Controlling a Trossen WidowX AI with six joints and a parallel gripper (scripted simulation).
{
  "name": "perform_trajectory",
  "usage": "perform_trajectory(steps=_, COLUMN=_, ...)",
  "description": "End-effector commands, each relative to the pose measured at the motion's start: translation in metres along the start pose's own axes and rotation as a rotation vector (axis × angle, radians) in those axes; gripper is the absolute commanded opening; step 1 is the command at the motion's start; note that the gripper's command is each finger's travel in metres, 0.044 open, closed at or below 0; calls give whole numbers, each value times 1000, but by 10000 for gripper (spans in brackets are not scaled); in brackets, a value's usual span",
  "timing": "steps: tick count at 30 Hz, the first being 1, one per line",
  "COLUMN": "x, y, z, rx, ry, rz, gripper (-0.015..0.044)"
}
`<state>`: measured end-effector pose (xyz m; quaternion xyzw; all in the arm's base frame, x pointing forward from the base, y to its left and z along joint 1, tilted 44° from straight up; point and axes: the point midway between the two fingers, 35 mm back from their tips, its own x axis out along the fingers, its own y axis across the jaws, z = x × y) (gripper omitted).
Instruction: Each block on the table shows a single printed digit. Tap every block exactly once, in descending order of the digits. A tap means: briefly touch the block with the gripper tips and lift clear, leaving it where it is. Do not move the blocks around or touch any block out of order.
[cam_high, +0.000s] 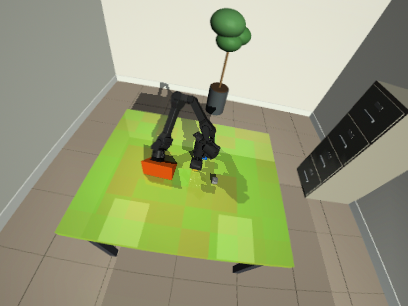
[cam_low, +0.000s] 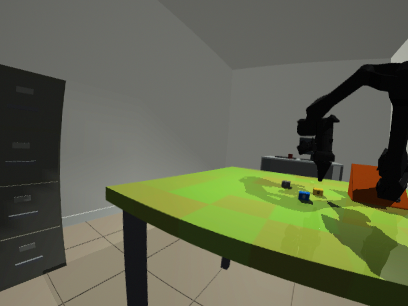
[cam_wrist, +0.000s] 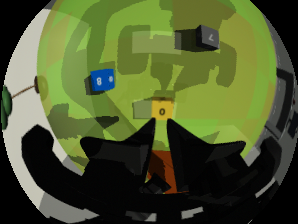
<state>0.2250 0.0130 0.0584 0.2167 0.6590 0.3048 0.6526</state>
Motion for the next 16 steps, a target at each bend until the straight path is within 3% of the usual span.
perform_trajectory(steps=1, x=-29, y=55, z=21, rx=-10, ry=-35, rz=-17, gripper=151)
perform_trajectory(steps=10, x=-77, y=182, z=7, rx=14, ry=-73, rz=12, gripper=387)
perform_trajectory(steps=16, x=-77, y=182, z=7, rx=14, ry=-73, rz=12, gripper=400)
